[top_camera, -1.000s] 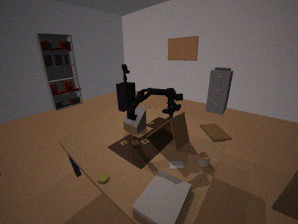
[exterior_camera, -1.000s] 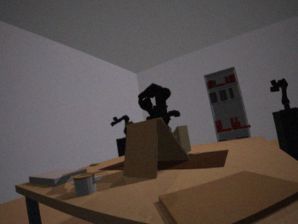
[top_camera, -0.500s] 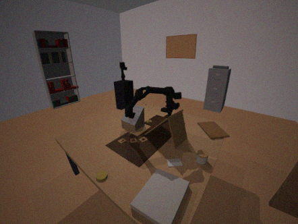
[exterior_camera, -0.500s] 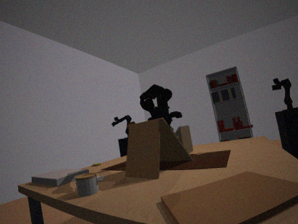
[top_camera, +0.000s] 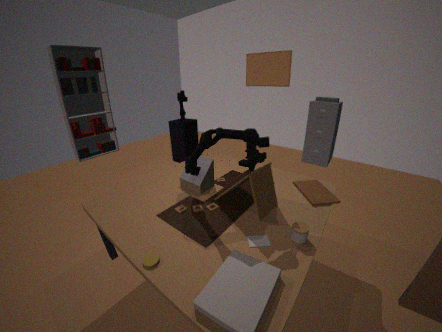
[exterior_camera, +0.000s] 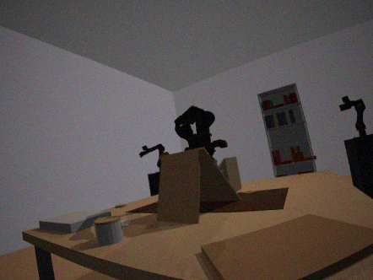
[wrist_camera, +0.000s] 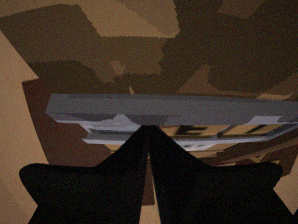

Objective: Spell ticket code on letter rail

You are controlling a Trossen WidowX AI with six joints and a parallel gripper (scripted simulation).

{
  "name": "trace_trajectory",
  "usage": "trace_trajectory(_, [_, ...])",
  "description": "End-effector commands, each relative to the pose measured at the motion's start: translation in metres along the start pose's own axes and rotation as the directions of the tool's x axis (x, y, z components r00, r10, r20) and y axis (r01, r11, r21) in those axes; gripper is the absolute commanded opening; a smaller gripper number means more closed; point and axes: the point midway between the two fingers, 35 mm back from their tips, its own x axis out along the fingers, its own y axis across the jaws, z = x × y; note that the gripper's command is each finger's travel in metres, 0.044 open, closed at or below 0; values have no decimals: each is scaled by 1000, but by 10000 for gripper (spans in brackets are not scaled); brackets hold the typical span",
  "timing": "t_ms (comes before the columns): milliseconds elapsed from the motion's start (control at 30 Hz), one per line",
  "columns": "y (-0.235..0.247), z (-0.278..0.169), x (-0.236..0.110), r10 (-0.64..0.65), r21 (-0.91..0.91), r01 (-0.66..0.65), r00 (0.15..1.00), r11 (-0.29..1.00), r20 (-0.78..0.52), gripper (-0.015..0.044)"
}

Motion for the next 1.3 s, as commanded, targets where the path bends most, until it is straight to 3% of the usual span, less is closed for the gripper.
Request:
trace_trajectory(0, [-2, -1, 0, -3, -3, 3, 1000, 1000, 3, 0])
trace_trajectory(1267, [-15, 0, 1, -4, -3, 4, 1000, 1000, 3, 0])
